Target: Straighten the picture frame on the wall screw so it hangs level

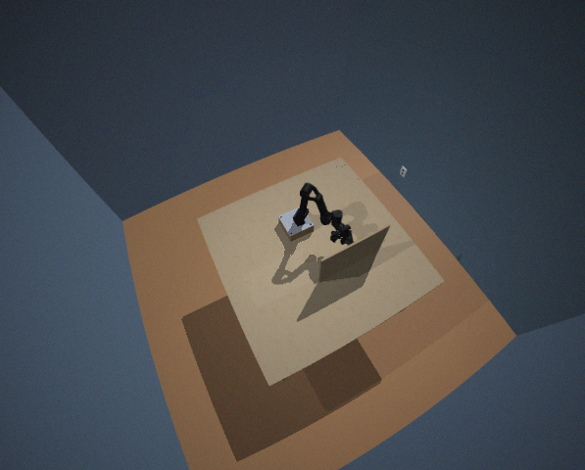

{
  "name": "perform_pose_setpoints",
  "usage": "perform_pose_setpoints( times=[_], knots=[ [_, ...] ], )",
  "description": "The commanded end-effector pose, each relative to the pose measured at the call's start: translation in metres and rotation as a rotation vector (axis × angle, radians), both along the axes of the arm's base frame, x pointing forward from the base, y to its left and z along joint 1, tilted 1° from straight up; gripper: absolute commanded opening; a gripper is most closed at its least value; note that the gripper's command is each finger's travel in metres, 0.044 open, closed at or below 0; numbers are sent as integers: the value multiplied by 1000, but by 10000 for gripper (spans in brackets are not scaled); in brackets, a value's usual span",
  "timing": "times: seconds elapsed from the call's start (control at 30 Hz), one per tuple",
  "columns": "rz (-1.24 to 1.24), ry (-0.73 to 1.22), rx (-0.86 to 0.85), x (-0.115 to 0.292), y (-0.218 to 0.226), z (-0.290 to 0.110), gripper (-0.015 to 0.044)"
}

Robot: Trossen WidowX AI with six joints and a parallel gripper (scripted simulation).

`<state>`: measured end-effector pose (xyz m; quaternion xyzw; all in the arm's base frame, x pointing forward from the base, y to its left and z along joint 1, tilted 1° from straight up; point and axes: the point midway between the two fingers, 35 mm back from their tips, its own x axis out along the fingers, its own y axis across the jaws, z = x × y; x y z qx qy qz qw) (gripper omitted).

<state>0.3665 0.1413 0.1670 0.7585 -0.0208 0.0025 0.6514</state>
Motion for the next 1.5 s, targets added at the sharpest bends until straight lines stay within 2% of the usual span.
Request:
perform_pose_setpoints(
  times=[0.0,0.03,0.27,0.5,0.53,1.47],
  knots=[
    [4,0,3,1,1,0,260],
    [4,0,3,1,1,0,260],
    [4,0,3,1,1,0,76],
    [4,0,3,1,1,0,30],
    [4,0,3,1,1,0,3],
    [4,0,3,0,-1,5,0]
  ],
)
